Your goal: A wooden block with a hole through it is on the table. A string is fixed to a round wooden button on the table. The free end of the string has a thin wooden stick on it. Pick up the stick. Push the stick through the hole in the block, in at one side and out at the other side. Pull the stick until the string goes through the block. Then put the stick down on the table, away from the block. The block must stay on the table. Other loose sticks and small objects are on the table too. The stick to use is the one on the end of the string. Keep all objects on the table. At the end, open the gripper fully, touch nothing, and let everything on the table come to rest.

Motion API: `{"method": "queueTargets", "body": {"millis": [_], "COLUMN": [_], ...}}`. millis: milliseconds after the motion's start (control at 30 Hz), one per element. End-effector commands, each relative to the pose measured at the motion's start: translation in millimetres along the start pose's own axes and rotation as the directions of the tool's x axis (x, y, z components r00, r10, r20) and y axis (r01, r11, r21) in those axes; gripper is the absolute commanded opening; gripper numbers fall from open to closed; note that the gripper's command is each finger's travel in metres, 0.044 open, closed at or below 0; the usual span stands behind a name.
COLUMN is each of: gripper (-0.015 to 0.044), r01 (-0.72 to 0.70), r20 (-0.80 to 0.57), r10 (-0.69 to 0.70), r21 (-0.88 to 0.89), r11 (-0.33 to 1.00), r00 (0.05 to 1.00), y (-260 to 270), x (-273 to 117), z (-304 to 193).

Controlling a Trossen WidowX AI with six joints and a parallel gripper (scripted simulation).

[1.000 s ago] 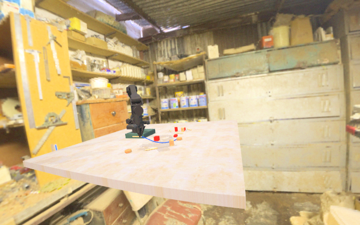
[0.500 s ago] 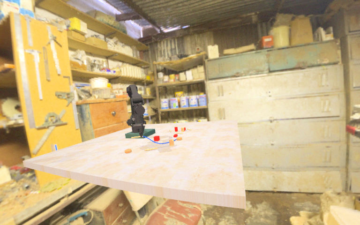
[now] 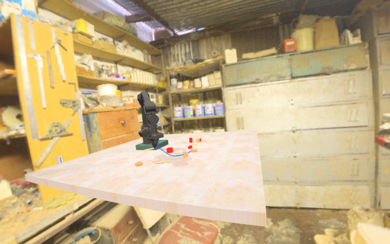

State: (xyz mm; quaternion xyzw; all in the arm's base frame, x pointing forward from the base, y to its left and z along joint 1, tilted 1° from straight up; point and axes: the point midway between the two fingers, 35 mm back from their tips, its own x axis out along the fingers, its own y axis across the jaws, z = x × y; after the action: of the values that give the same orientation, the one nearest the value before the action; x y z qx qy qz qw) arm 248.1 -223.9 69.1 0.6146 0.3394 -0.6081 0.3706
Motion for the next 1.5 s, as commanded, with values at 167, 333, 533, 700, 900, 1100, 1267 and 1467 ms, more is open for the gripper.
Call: {"method": "queueTargets", "body": {"millis": [167, 333, 533, 700, 900, 1100, 1267, 1467], "gripper": [0.0, 0.0, 0.0, 0.0, 0.0, 0.0, 0.0, 0.0], "r01": [-0.001, -0.002, -0.003, -0.003, -0.003, -0.003, -0.002, -0.001], "r20": [-0.001, -0.001, -0.001, -0.001, -0.001, -0.002, -0.002, -0.002], "r10": [0.001, 0.002, 0.003, 0.003, 0.004, 0.005, 0.006, 0.007], "r21": [-0.335, -0.5, -0.676, -0.798, -0.909, -0.978, -1.0, -0.982], "r11": [0.942, 0.866, 0.737, 0.603, 0.416, 0.209, 0.029, -0.188], "r00": [1.0, 1.0, 1.0, 1.0, 1.0, 1.0, 1.0, 1.0], "y": [8, 12, 17, 21, 25, 30, 33, 38], "x": [-1, -1, -1, -1, -2, -2, -2, -2], "z": [-3, -5, -7, -8, -11, -13, -15, -17]}}
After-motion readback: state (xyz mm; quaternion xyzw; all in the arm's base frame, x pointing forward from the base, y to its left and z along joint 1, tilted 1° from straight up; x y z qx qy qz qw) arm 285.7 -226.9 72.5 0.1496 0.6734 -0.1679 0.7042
